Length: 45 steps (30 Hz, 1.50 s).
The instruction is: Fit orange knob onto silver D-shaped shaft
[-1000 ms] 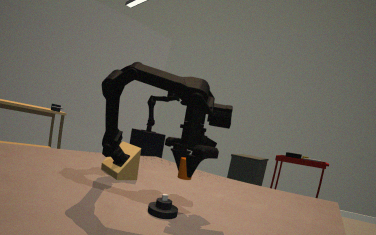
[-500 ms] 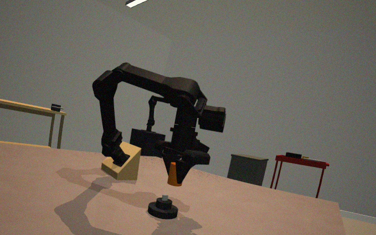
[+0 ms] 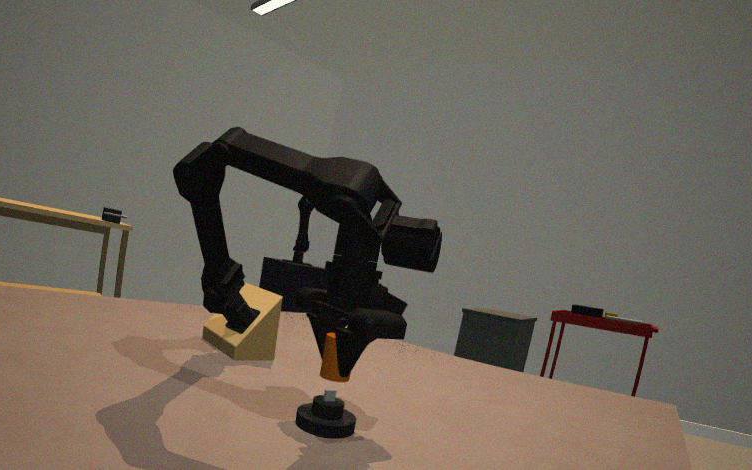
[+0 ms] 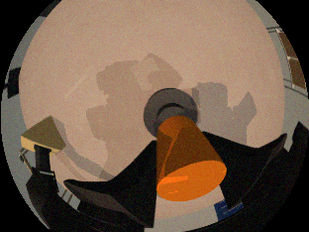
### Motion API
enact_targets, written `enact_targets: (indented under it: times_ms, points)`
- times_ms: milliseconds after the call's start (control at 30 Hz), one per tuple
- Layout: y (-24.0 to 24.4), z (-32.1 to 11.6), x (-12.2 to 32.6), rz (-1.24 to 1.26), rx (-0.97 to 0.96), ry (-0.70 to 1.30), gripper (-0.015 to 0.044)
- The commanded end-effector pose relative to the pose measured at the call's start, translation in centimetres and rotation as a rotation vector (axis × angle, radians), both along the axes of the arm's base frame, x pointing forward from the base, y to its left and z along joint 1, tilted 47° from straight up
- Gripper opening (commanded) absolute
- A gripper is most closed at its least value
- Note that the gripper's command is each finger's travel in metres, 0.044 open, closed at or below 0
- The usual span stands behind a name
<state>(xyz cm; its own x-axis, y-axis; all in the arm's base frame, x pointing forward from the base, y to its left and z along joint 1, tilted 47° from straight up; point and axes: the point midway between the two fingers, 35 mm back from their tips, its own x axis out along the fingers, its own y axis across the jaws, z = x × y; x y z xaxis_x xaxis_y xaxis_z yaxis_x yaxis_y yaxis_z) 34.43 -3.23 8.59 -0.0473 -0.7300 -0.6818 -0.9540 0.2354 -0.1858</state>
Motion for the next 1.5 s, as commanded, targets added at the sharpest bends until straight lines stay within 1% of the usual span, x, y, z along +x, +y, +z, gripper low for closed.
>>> enact_targets:
  times_ms: [0,200,533,1467]
  points:
    - [-0.6,-0.2,-0.1,0.006,-0.003,-0.004,0.0]
    - [-1.6,-1.1,-0.2,0.006,-0.004,-0.005,0.0]
    - [-1.3,-0.6,0.1,0.004,-0.004,-0.007,0.0]
    - [-1.3,-0.7,-0.2,0.004,-0.004,-0.006,0.0]
